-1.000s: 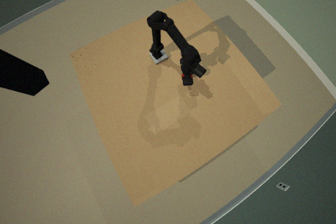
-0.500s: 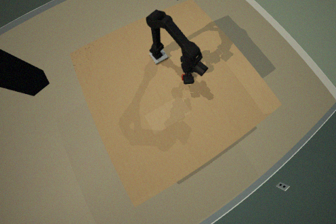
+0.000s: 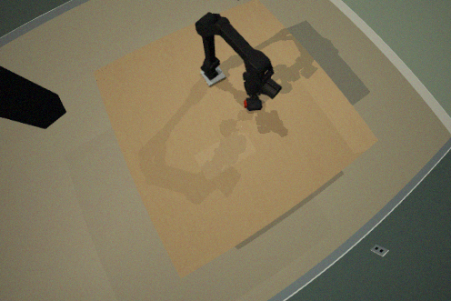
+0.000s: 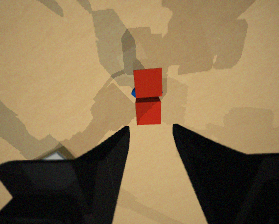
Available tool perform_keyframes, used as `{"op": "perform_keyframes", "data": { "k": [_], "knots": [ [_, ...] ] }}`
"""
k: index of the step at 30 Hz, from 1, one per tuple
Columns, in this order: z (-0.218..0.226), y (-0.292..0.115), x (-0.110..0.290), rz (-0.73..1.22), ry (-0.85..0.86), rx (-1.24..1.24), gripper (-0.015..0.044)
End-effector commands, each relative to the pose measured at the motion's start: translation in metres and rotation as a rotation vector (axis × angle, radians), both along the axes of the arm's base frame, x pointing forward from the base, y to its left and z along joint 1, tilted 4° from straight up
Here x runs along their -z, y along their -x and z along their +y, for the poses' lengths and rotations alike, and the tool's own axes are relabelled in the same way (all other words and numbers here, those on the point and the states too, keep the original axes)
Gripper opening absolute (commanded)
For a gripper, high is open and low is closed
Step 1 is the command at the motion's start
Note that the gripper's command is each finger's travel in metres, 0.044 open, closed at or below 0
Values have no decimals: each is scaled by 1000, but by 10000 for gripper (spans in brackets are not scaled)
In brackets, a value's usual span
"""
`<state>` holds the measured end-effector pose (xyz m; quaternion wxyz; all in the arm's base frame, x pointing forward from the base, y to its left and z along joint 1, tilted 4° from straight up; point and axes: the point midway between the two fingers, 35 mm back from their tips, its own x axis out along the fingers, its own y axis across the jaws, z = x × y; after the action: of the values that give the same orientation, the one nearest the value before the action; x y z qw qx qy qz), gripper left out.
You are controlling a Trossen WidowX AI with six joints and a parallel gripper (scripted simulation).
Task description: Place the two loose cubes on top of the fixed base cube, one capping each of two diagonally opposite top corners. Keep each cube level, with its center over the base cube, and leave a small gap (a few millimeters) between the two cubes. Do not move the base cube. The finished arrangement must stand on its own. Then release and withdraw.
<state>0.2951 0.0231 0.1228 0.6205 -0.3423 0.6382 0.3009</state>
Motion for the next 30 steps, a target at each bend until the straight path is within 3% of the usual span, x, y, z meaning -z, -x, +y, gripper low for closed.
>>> {"op": "perform_keyframes", "data": {
  "k": [1,5,13,22,30],
  "knots": [
    [1,0,-7,0,0,3,205],
    [1,0,-9,0,0,3,205],
    [3,0,-13,-1,-1,-1,400],
    [129,14,-9,1,-14,-1,400],
    [140,18,-9,2,-14,-1,400]
  ]
}}
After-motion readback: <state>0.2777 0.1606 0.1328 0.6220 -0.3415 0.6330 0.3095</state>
